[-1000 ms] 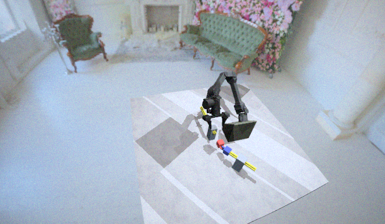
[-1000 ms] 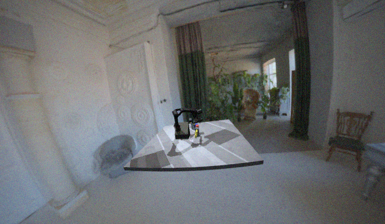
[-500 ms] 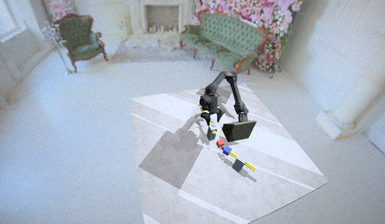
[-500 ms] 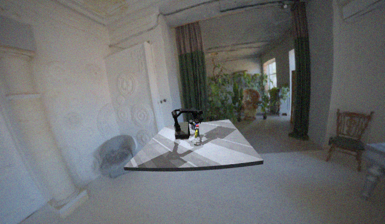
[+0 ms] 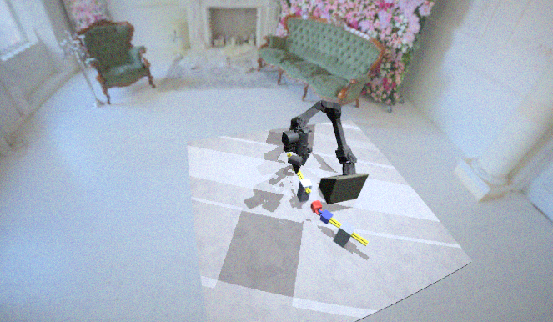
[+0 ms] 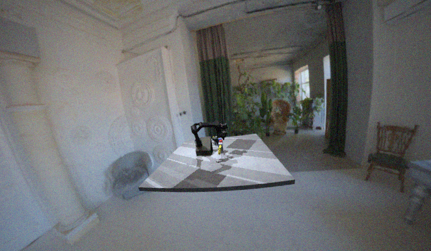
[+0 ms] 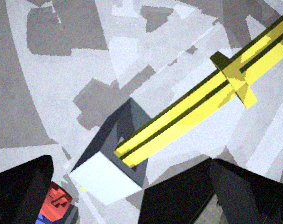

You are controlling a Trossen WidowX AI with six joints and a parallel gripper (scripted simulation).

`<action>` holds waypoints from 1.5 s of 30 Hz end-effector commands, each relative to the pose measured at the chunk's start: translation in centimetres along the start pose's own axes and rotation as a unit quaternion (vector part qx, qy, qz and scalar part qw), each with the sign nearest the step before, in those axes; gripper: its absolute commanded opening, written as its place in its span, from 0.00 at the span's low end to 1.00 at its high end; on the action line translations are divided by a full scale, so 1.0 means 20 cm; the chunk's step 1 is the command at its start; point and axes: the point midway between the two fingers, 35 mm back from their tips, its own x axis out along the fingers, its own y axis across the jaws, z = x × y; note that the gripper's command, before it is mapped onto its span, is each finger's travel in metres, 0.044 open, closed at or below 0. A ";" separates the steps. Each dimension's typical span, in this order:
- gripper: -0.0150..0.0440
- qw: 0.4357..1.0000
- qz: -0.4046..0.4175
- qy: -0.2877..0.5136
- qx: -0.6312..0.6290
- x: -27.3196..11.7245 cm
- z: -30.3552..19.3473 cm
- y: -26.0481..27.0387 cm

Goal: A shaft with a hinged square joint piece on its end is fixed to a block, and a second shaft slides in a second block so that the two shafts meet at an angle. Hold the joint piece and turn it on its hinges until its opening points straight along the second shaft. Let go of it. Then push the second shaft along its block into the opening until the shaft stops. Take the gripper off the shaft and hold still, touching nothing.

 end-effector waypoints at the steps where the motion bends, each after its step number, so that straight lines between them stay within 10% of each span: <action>1: 1.00 0.999 -0.012 -0.014 -0.049 -0.03 0.06 -0.05; 25: 1.00 0.914 -0.132 -0.036 -0.382 -0.19 0.36 -0.46; 45: 1.00 0.985 -0.102 -0.082 -0.116 -0.06 0.38 -0.48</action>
